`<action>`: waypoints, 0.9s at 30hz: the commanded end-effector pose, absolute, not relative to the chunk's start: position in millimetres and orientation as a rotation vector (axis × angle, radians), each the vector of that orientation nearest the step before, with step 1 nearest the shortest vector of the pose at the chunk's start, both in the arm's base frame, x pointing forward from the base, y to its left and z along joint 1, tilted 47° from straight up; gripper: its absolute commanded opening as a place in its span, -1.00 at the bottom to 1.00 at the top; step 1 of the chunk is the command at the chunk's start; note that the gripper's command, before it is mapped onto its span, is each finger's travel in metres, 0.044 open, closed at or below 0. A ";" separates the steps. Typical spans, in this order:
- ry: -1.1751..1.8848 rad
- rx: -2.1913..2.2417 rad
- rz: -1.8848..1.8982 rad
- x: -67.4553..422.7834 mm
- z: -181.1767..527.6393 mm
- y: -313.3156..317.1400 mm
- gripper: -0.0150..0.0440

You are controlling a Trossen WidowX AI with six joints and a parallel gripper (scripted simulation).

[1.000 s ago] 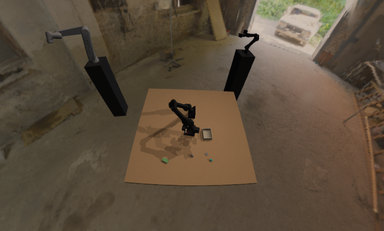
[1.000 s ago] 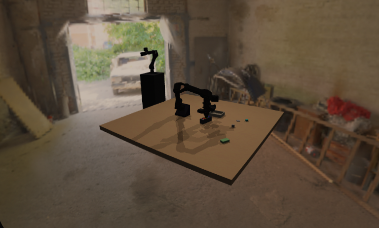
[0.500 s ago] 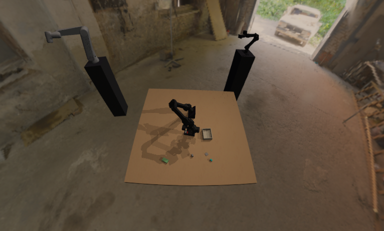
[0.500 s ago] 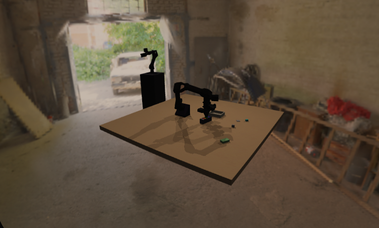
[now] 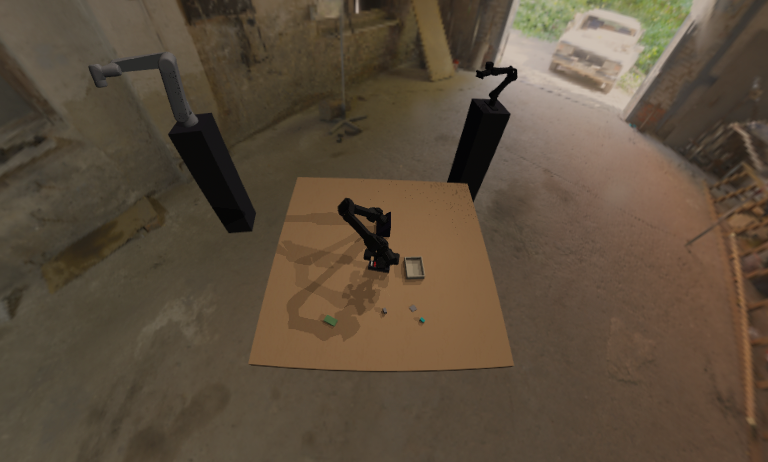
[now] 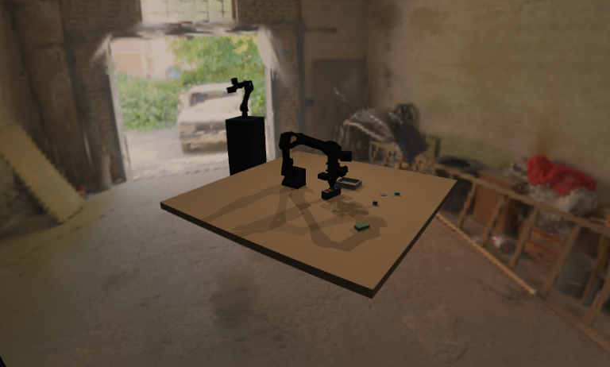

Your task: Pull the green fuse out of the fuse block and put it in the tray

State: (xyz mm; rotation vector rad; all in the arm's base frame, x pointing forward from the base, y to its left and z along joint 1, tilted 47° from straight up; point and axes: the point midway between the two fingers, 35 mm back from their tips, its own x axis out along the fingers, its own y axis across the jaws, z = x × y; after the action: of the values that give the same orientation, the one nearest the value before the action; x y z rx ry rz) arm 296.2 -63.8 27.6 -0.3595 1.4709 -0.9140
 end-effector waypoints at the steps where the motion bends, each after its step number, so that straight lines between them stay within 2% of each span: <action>1: 1.465 -0.350 -0.914 298.2 30.3 -61.4 -0.49; 27: 1.466 -0.353 -0.913 299.6 39.1 -52.1 -0.49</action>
State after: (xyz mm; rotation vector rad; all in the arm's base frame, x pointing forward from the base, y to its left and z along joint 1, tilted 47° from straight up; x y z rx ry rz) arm 297.7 -54.0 36.4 -0.3634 1.4728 -0.9123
